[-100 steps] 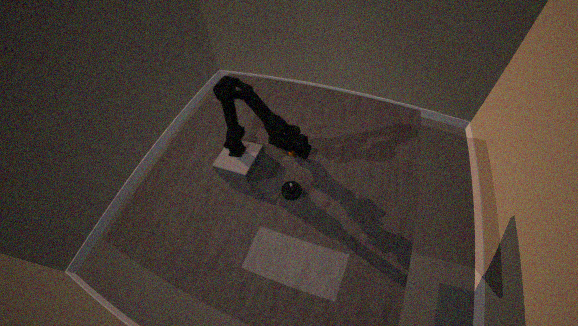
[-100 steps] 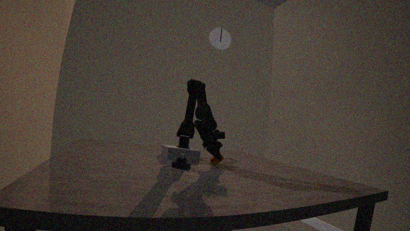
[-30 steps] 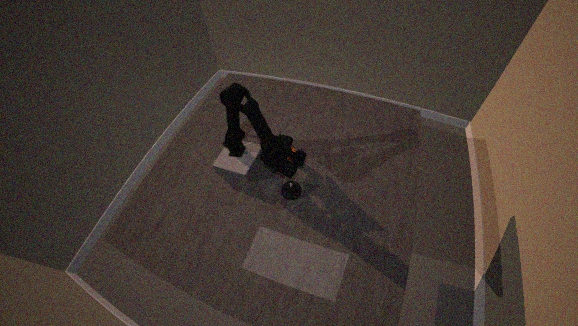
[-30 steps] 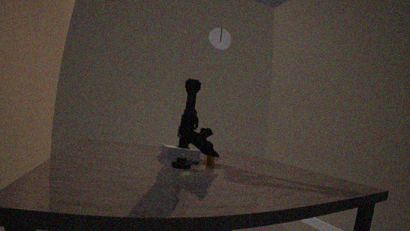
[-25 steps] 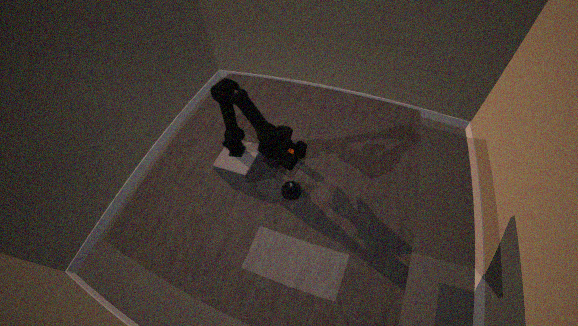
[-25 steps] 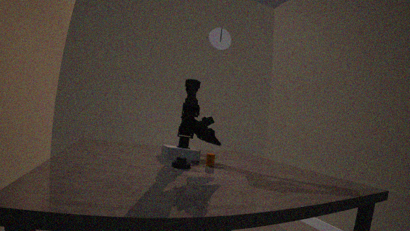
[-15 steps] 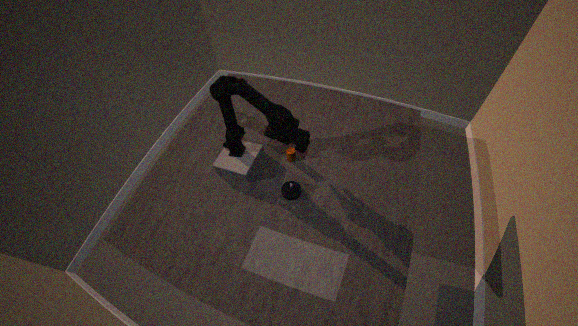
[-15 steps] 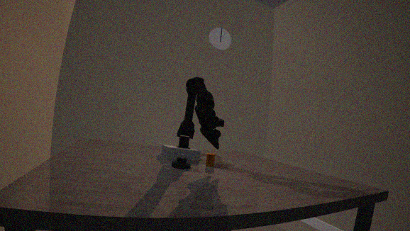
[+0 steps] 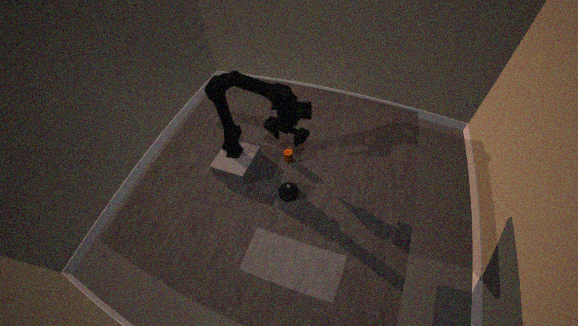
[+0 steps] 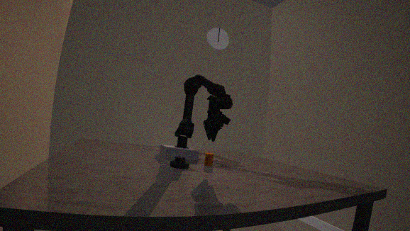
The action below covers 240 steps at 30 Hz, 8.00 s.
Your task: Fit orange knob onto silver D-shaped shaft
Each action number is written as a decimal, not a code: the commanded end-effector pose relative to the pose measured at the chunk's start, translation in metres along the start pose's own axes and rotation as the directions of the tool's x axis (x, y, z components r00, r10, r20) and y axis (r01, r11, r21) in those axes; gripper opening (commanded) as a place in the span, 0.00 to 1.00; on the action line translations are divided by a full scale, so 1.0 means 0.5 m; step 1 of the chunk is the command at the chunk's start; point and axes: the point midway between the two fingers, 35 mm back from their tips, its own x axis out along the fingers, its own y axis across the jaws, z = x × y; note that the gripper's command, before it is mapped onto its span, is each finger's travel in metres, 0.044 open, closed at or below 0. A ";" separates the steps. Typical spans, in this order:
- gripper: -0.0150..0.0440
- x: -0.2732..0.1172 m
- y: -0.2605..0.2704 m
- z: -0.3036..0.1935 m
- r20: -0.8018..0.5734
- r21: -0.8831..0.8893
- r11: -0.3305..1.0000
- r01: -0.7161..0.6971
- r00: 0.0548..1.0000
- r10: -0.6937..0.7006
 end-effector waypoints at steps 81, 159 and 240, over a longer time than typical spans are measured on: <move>0.54 0.233 0.000 -0.004 -0.007 0.228 0.974 0.004 1.000 -0.003; 0.25 -0.201 0.004 0.069 -0.176 0.136 0.643 0.754 0.657 -0.733; 0.25 -0.096 -0.027 0.066 -0.092 0.202 0.914 0.352 0.936 -0.341</move>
